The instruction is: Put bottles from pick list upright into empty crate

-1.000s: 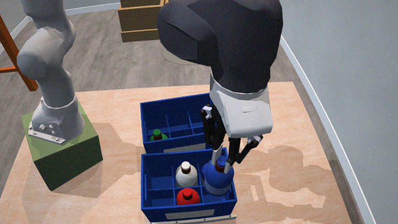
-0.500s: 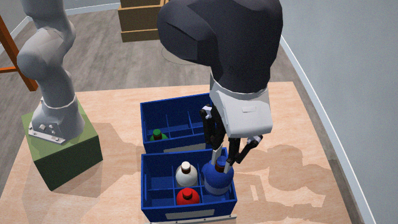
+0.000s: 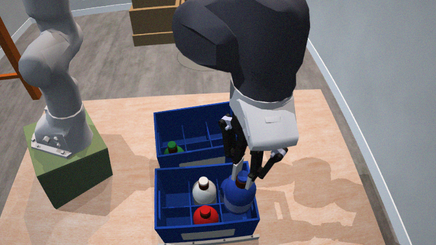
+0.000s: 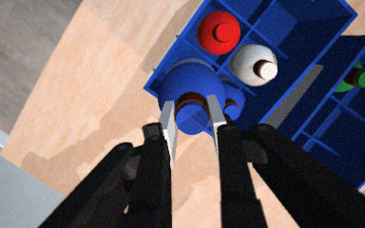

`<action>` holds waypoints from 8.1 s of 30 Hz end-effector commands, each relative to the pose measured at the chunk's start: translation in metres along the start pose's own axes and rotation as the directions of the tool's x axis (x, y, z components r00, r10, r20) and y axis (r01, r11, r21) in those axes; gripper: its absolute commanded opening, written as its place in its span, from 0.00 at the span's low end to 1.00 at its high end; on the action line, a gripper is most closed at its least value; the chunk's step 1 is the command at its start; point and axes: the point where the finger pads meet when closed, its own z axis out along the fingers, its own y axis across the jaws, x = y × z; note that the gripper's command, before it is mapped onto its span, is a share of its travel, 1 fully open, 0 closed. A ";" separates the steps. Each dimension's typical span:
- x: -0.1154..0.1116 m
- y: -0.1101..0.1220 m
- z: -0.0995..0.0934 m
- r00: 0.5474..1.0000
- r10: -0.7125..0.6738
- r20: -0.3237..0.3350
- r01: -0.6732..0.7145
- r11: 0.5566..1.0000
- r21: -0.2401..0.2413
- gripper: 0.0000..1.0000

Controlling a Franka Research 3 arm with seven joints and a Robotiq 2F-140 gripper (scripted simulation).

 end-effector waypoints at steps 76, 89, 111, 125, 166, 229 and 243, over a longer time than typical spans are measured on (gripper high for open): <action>-0.052 0.114 -0.005 1.000 0.007 0.001 -0.007 1.000 0.012 0.00; -0.062 0.134 -0.005 1.000 0.007 0.001 -0.007 1.000 0.012 0.00; -0.078 0.170 -0.004 1.000 0.007 0.001 -0.007 1.000 0.012 0.00; -0.089 0.192 -0.004 1.000 0.007 0.001 -0.007 1.000 0.012 0.00; -0.108 0.224 -0.004 1.000 0.007 0.001 -0.007 1.000 0.012 0.00; -0.110 0.221 -0.004 1.000 0.007 0.001 -0.007 1.000 0.012 0.00; -0.110 0.221 0.004 1.000 0.007 0.001 -0.007 1.000 0.012 0.00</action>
